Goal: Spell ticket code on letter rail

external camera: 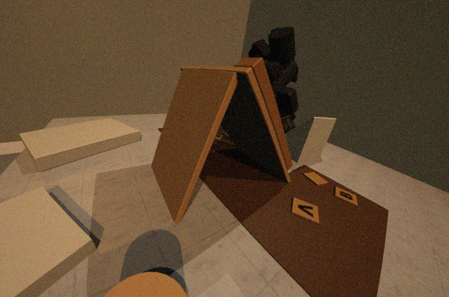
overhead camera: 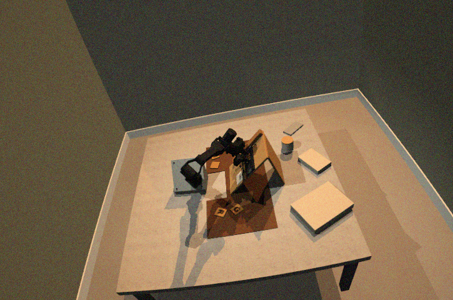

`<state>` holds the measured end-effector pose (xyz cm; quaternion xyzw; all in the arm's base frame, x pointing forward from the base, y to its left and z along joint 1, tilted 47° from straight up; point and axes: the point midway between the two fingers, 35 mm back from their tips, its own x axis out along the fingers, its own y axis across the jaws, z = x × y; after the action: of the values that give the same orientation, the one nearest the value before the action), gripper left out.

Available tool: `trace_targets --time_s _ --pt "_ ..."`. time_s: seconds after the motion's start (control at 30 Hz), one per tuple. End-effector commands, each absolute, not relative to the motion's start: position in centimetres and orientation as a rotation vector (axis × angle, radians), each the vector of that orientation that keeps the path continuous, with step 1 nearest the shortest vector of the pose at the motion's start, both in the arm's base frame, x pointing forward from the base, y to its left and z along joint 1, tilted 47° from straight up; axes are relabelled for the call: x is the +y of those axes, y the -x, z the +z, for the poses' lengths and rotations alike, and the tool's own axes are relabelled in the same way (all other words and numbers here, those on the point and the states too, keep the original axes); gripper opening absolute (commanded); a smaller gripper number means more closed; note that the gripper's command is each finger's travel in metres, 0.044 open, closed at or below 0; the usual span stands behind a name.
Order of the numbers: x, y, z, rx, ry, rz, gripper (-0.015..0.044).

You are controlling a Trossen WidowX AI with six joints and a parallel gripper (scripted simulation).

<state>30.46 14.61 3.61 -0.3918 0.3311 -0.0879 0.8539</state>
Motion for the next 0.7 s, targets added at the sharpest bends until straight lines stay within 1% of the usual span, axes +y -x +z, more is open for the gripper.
trace_targets --time_s 0.0,0.67 --pt "14.80 -30.47 3.46 0.694 0.821 -0.190 0.0000" --pt "15.60 -30.35 2.62 0.694 0.820 -0.190 0.0000"
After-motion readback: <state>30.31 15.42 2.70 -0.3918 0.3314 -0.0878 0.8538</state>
